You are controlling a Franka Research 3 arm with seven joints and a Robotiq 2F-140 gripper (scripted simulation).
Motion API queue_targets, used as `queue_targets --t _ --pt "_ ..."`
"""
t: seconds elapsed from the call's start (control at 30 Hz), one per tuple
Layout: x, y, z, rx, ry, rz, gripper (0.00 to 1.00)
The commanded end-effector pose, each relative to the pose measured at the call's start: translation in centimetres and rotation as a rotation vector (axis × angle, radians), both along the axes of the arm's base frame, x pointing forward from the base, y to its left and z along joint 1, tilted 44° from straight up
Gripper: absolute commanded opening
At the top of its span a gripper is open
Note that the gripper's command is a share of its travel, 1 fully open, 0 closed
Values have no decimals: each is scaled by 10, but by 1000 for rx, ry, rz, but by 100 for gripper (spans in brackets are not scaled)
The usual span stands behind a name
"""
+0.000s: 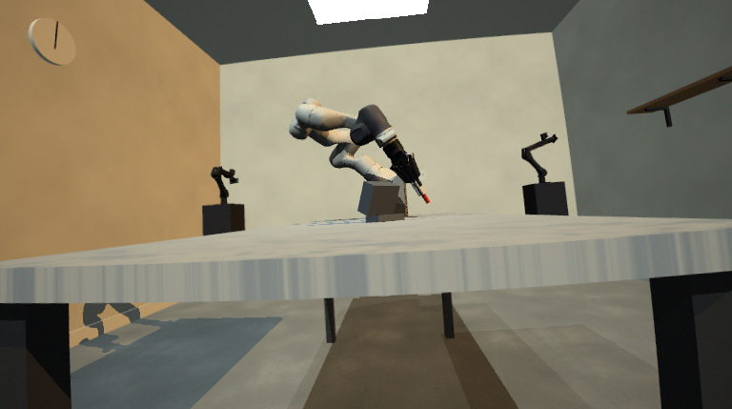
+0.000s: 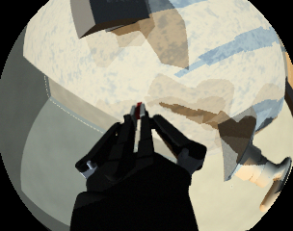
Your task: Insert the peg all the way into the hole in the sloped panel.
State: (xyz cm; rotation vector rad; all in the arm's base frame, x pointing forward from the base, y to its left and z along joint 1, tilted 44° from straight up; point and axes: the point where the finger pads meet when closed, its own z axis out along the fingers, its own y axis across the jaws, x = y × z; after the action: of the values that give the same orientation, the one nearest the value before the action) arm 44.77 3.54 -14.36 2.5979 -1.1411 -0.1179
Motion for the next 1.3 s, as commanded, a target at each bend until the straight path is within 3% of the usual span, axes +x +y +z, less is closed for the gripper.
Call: queue_targets --t 0.0,1.27 --pt "3 5 1 21 -16 -22 0" --pt "17 -5 23 183 -115 -252 0"
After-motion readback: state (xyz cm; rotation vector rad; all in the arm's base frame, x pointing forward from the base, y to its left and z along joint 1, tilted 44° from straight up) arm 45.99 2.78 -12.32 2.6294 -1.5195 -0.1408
